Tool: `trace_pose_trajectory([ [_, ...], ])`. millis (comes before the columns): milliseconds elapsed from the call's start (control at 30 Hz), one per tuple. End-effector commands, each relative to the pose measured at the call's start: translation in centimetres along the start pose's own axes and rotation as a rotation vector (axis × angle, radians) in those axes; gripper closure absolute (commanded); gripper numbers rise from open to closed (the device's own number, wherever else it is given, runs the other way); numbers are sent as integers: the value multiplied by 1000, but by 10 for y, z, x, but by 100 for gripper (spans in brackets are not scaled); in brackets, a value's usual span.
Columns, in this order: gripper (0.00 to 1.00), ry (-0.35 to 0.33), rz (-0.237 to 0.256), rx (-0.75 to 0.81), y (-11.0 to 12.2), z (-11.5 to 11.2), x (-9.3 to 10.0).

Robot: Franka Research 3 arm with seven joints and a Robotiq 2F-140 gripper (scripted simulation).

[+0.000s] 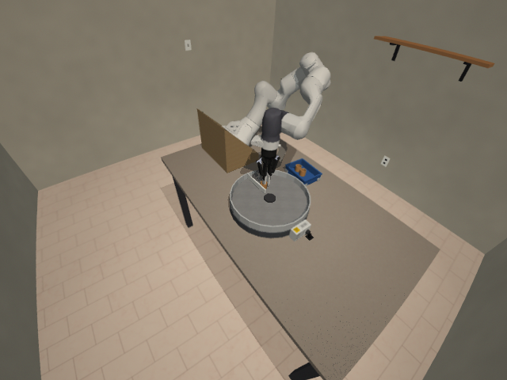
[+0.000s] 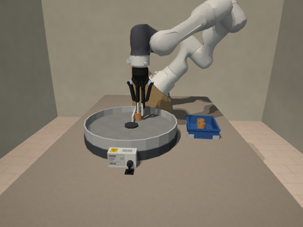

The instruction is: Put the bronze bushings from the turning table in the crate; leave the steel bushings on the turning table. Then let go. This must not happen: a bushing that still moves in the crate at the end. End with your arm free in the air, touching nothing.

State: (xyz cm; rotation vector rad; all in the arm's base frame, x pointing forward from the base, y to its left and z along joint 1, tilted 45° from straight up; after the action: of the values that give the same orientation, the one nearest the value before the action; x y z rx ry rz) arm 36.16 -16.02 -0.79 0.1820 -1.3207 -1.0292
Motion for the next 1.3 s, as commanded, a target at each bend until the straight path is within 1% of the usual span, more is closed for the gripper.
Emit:
trace_pose_trajectory([
  [0, 90, -1, 2, 4, -1, 1, -1],
  [867, 90, -1, 2, 4, -1, 1, -1],
  [900, 100, -1, 2, 4, -1, 1, -1],
  [1267, 100, -1, 2, 4, -1, 1, -1],
])
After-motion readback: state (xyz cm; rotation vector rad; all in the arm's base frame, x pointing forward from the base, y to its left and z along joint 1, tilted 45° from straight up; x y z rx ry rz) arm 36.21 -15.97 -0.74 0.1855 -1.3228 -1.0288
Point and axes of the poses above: the point where the finger pads meet when closed, its own x axis back along the fingers, its own y axis across the jaws, z = x × y, the point moved 10 cm from there along x, back along the fingers, and after that the axes turned 14 degrees about -x, right-handed, at the moved point
